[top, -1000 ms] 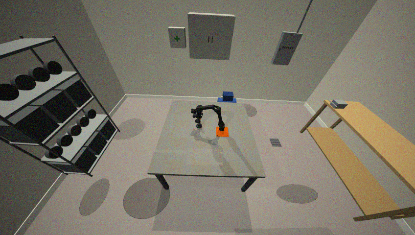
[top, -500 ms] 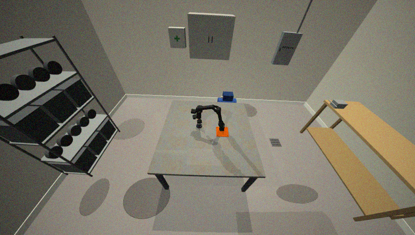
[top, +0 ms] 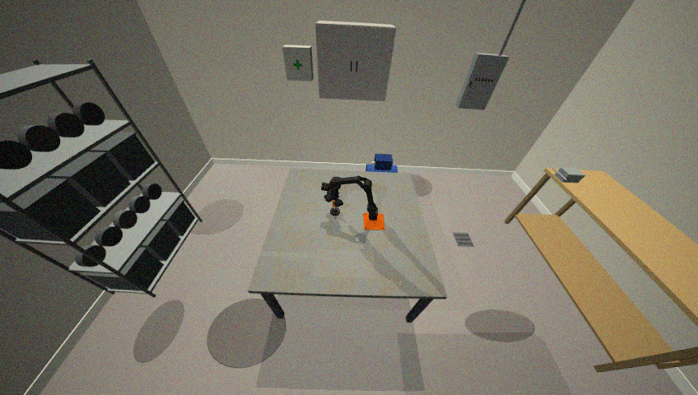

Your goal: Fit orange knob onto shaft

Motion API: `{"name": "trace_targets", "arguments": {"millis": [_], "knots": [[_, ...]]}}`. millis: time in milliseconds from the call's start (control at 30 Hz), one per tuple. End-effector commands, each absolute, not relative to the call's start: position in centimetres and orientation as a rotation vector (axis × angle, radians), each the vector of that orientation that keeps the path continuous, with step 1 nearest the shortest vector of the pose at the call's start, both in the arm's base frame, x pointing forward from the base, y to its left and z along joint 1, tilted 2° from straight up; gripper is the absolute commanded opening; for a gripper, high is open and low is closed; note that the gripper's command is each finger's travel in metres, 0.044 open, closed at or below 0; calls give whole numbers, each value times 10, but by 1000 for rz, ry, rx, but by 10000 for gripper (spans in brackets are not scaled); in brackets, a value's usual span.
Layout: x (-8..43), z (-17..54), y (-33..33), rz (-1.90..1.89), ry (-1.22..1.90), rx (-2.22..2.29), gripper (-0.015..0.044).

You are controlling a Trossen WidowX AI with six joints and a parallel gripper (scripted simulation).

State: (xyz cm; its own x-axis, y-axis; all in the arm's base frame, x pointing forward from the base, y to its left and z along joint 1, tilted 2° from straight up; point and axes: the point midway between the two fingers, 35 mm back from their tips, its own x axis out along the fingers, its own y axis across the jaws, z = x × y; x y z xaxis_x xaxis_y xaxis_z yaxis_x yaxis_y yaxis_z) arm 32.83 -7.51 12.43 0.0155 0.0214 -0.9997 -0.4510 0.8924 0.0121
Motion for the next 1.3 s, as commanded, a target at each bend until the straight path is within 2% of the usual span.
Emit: {"name": "trace_targets", "arguments": {"millis": [0,700,1267], "knots": [[328,125,-75,460,1499,-441,0],[330,125,-76,857,1369,-849,0],[331,100,-75,861,1367,-853,0]]}}
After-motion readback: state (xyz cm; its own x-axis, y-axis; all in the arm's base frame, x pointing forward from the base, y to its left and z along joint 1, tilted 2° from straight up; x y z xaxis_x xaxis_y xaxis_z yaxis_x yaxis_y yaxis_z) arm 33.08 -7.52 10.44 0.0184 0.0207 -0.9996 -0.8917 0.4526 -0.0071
